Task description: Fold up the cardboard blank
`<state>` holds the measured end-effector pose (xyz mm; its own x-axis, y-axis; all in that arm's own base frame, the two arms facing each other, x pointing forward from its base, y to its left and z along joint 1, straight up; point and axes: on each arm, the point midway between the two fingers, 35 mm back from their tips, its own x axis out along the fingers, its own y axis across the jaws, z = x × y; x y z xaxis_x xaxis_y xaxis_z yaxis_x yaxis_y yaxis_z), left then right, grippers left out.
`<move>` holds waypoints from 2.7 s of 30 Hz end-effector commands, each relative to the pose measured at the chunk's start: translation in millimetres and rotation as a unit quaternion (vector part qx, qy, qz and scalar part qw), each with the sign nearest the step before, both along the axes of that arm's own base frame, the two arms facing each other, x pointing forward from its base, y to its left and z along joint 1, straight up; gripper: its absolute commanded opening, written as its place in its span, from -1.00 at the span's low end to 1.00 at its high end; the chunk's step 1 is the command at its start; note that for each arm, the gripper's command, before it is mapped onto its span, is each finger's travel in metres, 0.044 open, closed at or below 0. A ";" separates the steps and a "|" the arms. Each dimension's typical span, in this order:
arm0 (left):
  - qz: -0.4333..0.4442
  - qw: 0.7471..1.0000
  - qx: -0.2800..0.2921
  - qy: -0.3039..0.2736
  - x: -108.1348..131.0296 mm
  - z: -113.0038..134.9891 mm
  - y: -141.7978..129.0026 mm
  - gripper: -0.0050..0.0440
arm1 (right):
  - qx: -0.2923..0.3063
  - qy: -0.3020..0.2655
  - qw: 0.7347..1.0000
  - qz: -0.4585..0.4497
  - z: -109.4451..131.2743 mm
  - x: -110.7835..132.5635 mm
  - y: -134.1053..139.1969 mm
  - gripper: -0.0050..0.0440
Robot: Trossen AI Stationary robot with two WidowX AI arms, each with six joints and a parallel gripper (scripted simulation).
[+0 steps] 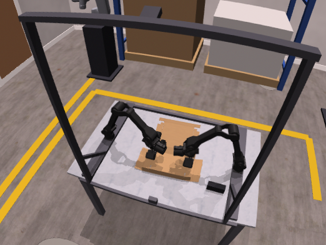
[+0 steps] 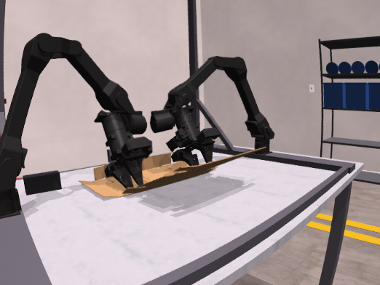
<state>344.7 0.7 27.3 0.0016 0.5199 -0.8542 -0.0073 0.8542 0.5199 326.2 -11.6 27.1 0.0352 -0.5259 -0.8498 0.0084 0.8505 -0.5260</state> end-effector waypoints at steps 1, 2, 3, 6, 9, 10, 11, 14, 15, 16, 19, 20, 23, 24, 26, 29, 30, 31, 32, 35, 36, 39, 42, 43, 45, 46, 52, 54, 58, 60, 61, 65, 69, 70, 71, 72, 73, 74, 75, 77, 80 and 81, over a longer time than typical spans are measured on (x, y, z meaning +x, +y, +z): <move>-0.001 1.000 -0.012 -0.002 2.1 3.5 -6.5 0.29 | 0.015 -0.004 1.000 -0.001 3.9 2.3 6.0 0.27; -0.001 1.000 -0.012 -0.002 2.0 7.7 -6.9 0.29 | 0.015 -0.004 1.000 -0.001 8.1 2.2 6.0 0.27; -0.001 1.000 -0.012 -0.002 1.9 11.8 -7.8 0.29 | 0.015 -0.004 1.000 -0.001 12.2 2.1 6.4 0.27; -0.001 1.000 -0.012 -0.002 2.5 12.3 -4.5 0.29 | 0.016 -0.004 1.000 -0.001 12.6 2.6 1.0 0.27; -0.001 1.000 -0.014 -0.002 4.2 15.3 8.7 0.29 | 0.018 -0.004 1.000 -0.001 15.7 2.7 -11.6 0.27; -0.001 1.000 -0.016 -0.002 5.1 19.1 18.3 0.29 | 0.019 -0.004 1.000 -0.001 19.5 2.3 -20.6 0.27; -0.001 1.000 -0.019 -0.002 5.5 25.7 29.0 0.29 | 0.022 -0.004 1.000 -0.001 26.1 1.3 -30.5 0.27; 0.000 1.000 -0.026 0.001 3.8 46.4 33.3 0.29 | 0.025 -0.004 1.000 0.000 46.6 -0.3 -37.1 0.27; 0.000 1.000 -0.027 0.001 3.7 50.8 30.1 0.29 | 0.025 -0.004 1.000 0.000 50.3 -0.6 -33.6 0.27; 0.000 1.000 -0.027 0.001 3.7 52.1 26.3 0.29 | 0.025 -0.004 1.000 0.000 51.4 -0.7 -29.6 0.27; 0.000 1.000 -0.027 0.001 3.6 52.0 18.0 0.29 | 0.025 -0.004 1.000 0.000 51.2 -0.7 -21.3 0.27; 0.000 1.000 -0.027 0.001 3.6 51.9 15.9 0.29 | 0.025 -0.004 1.000 0.000 51.1 -0.7 -19.2 0.27; 0.004 1.000 -0.029 0.003 3.8 51.0 28.8 0.09 | 0.025 -0.004 1.000 0.000 51.1 -0.7 -19.2 0.27; 0.004 1.000 -0.029 0.003 3.8 51.0 28.8 0.09 | 0.025 -0.004 1.000 0.000 51.1 -0.7 -19.2 0.27; 0.007 0.999 -0.043 0.009 2.3 58.8 42.9 -0.10 | 0.025 -0.004 1.000 0.000 51.1 -0.7 -19.2 0.27; 0.012 0.996 -0.081 0.021 -5.4 79.8 79.3 -0.40 | 0.025 -0.004 1.000 0.000 51.1 -0.7 -19.2 0.27; 0.013 0.995 -0.094 0.023 -9.5 87.7 92.4 -0.50 | 0.025 -0.004 1.000 0.000 51.1 -0.7 -19.2 0.27; 0.014 0.994 -0.107 0.024 -14.4 95.7 105.1 -0.59 | 0.025 -0.004 1.000 0.000 51.1 -0.7 -19.2 0.27; 0.014 0.992 -0.120 0.024 -20.0 103.8 117.6 -0.69 | 0.025 -0.004 1.000 0.000 51.1 -0.7 -19.2 0.27; 0.012 0.987 -0.156 0.019 -41.1 127.9 152.0 -0.80 | 0.025 -0.004 1.000 0.000 51.1 -0.7 -19.2 0.27; 0.011 0.985 -0.168 0.019 -49.9 135.3 161.9 -0.80 | 0.025 -0.004 1.000 0.000 51.1 -0.7 -19.2 0.27; 0.006 0.979 -0.202 0.011 -78.7 157.8 187.9 -0.80 | 0.025 -0.004 1.000 0.000 51.1 -0.7 -19.2 0.27; 0.004 0.977 -0.212 0.007 -89.0 165.3 195.2 -0.80 | 0.025 -0.004 1.000 0.000 51.1 -0.7 -19.2 0.27; 0.001 0.975 -0.222 0.001 -99.6 172.9 201.9 -0.80 | 0.025 -0.004 1.000 0.000 51.1 -0.7 -19.2 0.27; -0.004 0.972 -0.236 -0.010 -118.2 185.8 211.6 -0.80 | 0.025 -0.004 1.000 0.000 51.1 -0.7 -19.2 0.27; -0.006 0.970 -0.241 -0.015 -124.9 190.4 214.5 -0.80 | 0.025 -0.004 1.000 0.000 51.1 -0.7 -19.2 0.27; -0.009 0.969 -0.246 -0.021 -133.5 196.2 217.9 -0.80 | 0.025 -0.004 1.000 0.000 51.1 -0.7 -19.2 0.27; -0.002 0.969 -0.246 -0.034 -131.9 194.4 219.4 -0.61 | 0.025 -0.004 1.000 0.000 51.1 -0.7 -19.2 0.27; 0.018 0.967 -0.245 -0.073 -127.5 189.5 224.0 -0.41 | 0.025 -0.004 1.000 0.000 51.1 -0.7 -19.2 0.27; 0.049 0.959 -0.243 -0.137 -120.9 182.4 231.6 -0.21 | 0.025 -0.004 1.000 0.000 51.1 -0.7 -19.2 0.27; 0.069 0.951 -0.250 -0.167 -120.3 177.9 232.7 -0.12 | 0.025 -0.004 1.000 0.000 51.1 -0.7 -19.2 0.27; 0.103 0.932 -0.256 -0.236 -116.7 170.7 238.6 0.28 | 0.025 -0.004 1.000 0.000 51.1 -0.7 -19.2 0.27; 0.125 0.910 -0.255 -0.301 -112.7 167.0 246.2 0.34 | 0.025 -0.004 1.000 0.000 51.1 -0.7 -19.2 0.27; 0.130 0.904 -0.256 -0.316 -112.0 166.3 247.9 0.34 | 0.025 -0.004 1.000 0.000 51.1 -0.7 -19.2 0.27; 0.135 0.898 -0.256 -0.332 -111.5 165.6 249.5 0.34 | 0.025 -0.004 1.000 0.000 51.1 -0.7 -19.2 0.27; 0.140 0.891 -0.256 -0.347 -111.0 165.1 251.1 0.34 | 0.025 -0.004 1.000 0.000 51.1 -0.7 -19.2 0.27; 0.144 0.885 -0.257 -0.362 -110.7 164.6 252.5 0.34 | 0.025 -0.004 1.000 0.000 51.1 -0.7 -19.2 0.27; 0.144 0.885 -0.257 -0.362 -110.7 164.6 252.5 0.34 | 0.025 -0.004 1.000 0.000 51.1 -0.7 -19.2 0.27; 0.144 0.885 -0.257 -0.362 -110.7 164.6 252.5 0.34 | 0.025 -0.004 1.000 0.000 51.1 -0.7 -19.2 0.27; 0.154 0.863 -0.258 -0.407 -110.1 163.8 256.8 0.34 | 0.025 -0.004 1.000 0.000 51.1 -0.7 -19.2 0.27; 0.162 0.839 -0.262 -0.449 -111.1 163.0 259.2 0.34 | 0.025 -0.004 1.000 0.000 51.1 -0.7 -19.2 0.27; 0.163 0.832 -0.263 -0.461 -111.5 163.1 260.0 0.34 | 0.025 -0.004 1.000 0.000 51.1 -0.7 -19.2 0.27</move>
